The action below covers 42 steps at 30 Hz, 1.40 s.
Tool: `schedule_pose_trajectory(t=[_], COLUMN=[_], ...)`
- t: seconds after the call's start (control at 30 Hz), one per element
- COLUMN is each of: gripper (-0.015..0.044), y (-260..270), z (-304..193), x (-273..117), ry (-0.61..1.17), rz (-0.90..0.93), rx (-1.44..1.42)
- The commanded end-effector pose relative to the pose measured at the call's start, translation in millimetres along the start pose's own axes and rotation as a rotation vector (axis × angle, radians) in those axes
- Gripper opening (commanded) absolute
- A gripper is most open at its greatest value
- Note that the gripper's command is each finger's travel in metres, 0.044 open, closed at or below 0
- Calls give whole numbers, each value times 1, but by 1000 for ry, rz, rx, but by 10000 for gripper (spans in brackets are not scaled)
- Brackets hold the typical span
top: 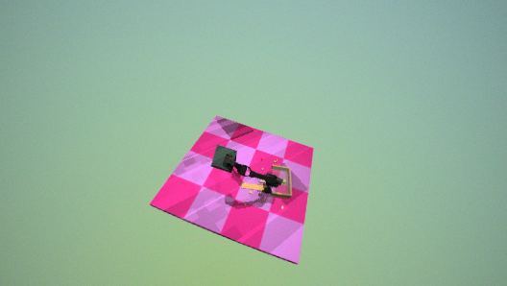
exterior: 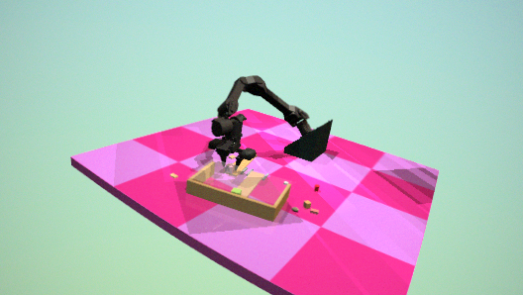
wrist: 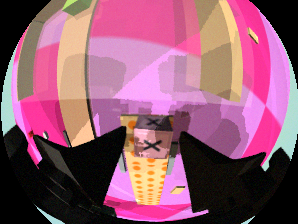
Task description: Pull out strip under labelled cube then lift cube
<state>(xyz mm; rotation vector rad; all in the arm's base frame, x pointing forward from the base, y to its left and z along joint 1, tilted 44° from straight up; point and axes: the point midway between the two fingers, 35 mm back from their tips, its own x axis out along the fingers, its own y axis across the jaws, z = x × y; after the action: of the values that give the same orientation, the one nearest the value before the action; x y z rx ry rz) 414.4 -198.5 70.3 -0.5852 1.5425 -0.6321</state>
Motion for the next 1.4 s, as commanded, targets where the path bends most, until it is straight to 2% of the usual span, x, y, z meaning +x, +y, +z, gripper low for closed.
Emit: schedule_pose_trajectory(t=[0.0,0.3,0.43,0.67,0.8,1.37], gripper=[250,250,145,98,0,0], y=[1,1,0,0,1,26], z=[-3,-3,-2,-2,-4,-56], x=[9,11,8,8,6,-34], ry=[10,10,5,5,5,12], rz=[1,1,-1,-1,0,4], rx=[-9,-9,0,0,-1,-12])
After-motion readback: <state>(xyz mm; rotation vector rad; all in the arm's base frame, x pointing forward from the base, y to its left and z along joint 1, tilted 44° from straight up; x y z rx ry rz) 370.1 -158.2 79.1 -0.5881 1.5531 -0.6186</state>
